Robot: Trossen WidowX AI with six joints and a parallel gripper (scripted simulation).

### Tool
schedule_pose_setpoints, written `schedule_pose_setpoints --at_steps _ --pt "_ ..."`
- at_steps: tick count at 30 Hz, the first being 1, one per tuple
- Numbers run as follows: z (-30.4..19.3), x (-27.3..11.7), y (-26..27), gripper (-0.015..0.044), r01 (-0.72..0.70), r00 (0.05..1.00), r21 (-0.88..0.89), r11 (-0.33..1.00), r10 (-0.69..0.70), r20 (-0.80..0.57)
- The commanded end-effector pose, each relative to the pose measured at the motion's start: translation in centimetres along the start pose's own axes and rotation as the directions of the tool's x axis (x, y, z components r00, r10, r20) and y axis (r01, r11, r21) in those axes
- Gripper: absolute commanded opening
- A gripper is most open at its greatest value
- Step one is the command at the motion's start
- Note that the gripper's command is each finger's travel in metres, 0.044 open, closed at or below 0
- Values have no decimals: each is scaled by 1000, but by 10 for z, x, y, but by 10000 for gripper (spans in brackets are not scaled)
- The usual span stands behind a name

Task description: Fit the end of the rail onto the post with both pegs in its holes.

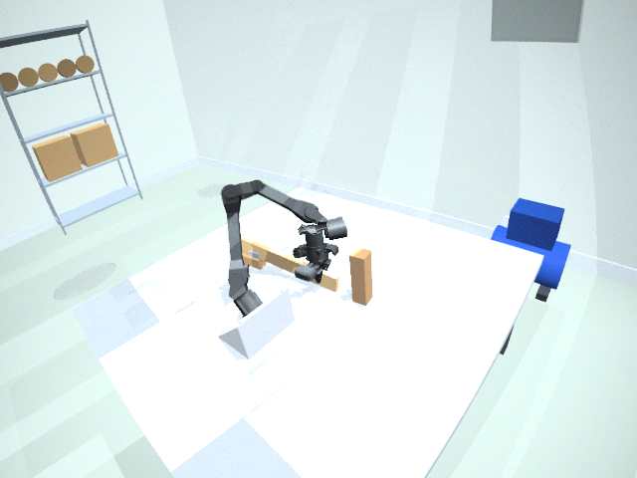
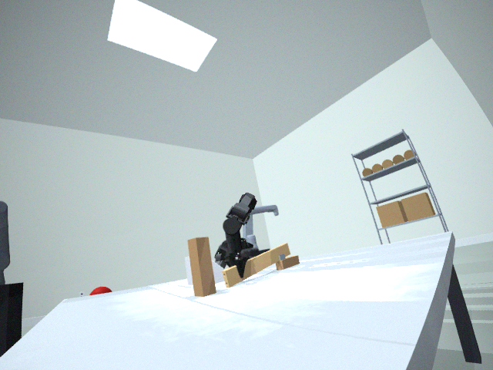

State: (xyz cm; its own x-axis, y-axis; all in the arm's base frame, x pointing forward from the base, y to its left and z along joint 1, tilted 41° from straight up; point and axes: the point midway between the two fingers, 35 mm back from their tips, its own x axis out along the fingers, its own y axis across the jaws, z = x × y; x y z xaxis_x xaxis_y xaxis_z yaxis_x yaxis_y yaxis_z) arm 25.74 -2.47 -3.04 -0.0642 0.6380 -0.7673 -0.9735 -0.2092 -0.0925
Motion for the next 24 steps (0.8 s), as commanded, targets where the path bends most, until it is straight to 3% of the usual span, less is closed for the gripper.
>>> schedule_pose_setpoints --at_steps 1,5,24 --pt "1 1 0 26 1 1000 7 1000 -1 4" --pt "1 1 0 0 1 1000 7 1000 -1 4" --pt "0 -4 0 0 1 1000 7 1000 -1 4"
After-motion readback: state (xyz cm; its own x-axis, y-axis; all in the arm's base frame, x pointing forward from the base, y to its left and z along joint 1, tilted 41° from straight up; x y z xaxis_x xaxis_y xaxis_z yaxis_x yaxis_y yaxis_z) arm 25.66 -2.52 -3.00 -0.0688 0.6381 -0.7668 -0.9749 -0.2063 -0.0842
